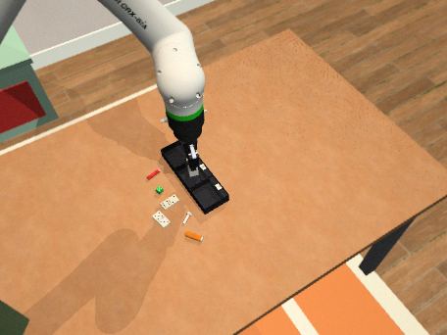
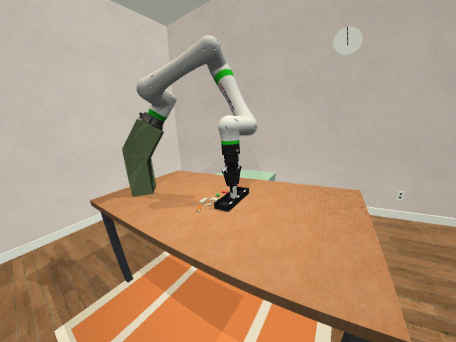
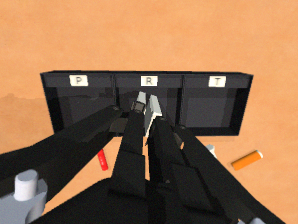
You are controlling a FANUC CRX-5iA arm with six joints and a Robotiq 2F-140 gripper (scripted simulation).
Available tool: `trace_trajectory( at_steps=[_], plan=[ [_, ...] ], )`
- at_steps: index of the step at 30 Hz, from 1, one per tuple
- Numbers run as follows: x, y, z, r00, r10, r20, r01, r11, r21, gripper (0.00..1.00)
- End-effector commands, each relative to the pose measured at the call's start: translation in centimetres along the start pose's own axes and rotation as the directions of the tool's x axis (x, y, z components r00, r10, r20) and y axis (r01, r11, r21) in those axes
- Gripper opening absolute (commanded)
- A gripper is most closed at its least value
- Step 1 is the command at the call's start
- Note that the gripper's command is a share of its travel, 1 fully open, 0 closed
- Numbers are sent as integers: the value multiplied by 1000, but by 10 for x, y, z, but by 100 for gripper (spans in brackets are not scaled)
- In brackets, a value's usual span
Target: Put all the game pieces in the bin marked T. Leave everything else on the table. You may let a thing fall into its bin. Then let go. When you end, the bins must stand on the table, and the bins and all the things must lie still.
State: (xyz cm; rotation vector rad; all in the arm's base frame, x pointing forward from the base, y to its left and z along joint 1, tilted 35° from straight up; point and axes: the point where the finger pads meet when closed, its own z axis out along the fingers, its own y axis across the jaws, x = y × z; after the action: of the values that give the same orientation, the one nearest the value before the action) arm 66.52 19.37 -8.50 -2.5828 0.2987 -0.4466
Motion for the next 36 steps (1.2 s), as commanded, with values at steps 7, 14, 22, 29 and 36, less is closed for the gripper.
trace_trajectory(
  at_steps=[7,14,22,29,36],
  plan=[
    [0,0,-4,1000,0,0,0,1000,0,5],
    [0,0,-11,1000,0,0,0,1000,0,5],
    [0,0,-21,1000,0,0,0,1000,0,5],
    [0,0,-33,1000,0,0,0,1000,0,5],
    [-3,-9,-46,1000,0,0,0,1000,0,5]
  ],
)
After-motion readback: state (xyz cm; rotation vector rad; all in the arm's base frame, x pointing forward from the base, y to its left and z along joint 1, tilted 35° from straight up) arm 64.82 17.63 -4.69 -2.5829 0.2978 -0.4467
